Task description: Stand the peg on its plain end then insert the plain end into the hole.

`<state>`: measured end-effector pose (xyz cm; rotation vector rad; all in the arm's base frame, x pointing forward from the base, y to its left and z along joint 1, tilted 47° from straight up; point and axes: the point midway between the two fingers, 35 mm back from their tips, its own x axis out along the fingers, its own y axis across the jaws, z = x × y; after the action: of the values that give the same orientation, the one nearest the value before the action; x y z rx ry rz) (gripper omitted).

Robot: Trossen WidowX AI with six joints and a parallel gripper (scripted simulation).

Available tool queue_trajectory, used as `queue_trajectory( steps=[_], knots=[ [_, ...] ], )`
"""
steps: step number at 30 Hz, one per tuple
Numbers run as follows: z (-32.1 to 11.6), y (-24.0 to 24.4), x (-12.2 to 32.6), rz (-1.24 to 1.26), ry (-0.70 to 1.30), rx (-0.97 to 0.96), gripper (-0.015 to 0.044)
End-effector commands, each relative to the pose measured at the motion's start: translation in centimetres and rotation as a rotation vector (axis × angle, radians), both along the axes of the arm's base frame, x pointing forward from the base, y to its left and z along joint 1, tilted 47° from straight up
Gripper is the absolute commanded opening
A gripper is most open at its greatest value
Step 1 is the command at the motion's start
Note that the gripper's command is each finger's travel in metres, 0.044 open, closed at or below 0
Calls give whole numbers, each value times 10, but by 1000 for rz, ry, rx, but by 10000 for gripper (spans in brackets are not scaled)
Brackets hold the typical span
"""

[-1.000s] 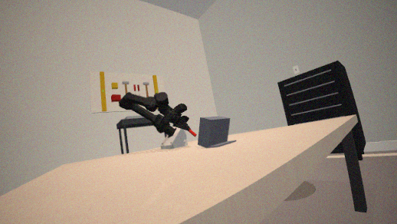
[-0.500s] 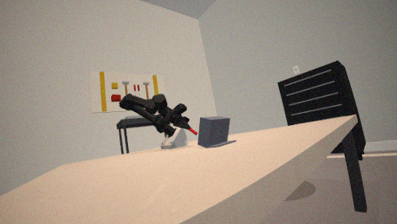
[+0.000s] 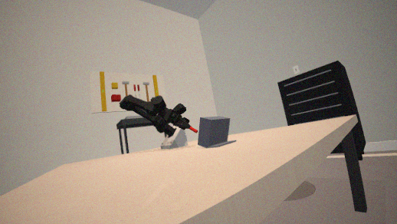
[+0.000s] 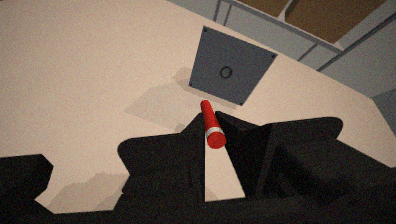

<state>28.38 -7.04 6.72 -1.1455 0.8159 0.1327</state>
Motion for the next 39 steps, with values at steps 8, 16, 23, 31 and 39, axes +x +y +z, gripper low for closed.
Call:
queue_trajectory(
  steps=[8,16,23,31,39],
  knots=[
    [4,1,-1,61,-61,-37,0],
    [7,2,-1,105,-106,-71,0],
    [7,2,2,112,-117,-78,0],
    [7,1,7,116,-131,-83,0],
    [7,0,12,119,-145,-88,0]
  ],
)
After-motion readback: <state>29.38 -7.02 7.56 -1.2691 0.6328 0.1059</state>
